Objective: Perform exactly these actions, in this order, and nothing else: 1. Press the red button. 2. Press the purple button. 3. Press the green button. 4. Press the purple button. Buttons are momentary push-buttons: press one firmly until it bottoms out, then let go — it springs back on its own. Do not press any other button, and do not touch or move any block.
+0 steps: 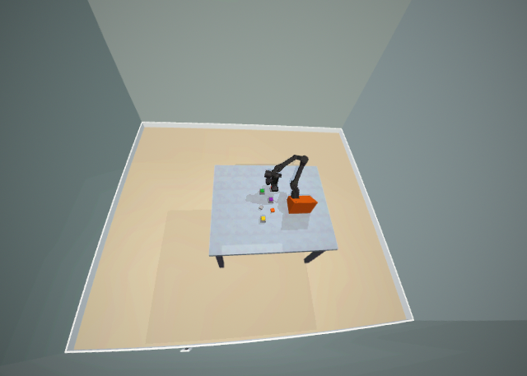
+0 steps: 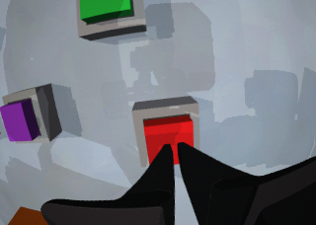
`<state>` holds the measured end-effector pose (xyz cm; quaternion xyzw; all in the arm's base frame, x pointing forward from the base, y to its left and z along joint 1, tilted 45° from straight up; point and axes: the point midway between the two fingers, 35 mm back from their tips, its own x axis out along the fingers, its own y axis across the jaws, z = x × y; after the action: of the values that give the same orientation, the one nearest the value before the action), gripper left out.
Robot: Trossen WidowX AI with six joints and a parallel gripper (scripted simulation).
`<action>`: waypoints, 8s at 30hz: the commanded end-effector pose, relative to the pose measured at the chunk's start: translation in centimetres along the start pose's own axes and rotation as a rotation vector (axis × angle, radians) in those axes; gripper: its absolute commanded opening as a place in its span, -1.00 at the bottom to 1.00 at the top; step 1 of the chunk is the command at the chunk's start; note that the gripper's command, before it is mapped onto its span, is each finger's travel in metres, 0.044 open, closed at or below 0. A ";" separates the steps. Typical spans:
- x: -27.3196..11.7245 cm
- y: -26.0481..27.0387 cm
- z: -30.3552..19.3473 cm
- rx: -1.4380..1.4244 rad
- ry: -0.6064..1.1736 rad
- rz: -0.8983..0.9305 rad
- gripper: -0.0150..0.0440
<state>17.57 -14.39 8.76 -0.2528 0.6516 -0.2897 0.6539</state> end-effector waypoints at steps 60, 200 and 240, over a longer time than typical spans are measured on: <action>-8.0 12.8 2.6 -0.008 0.002 0.013 -0.42; -2.0 3.3 10.4 -0.004 -0.003 0.006 -0.42; -0.4 12.9 2.6 -0.007 0.001 0.011 -0.42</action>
<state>21.00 -4.83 0.31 -0.2474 0.6533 -0.2849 0.6564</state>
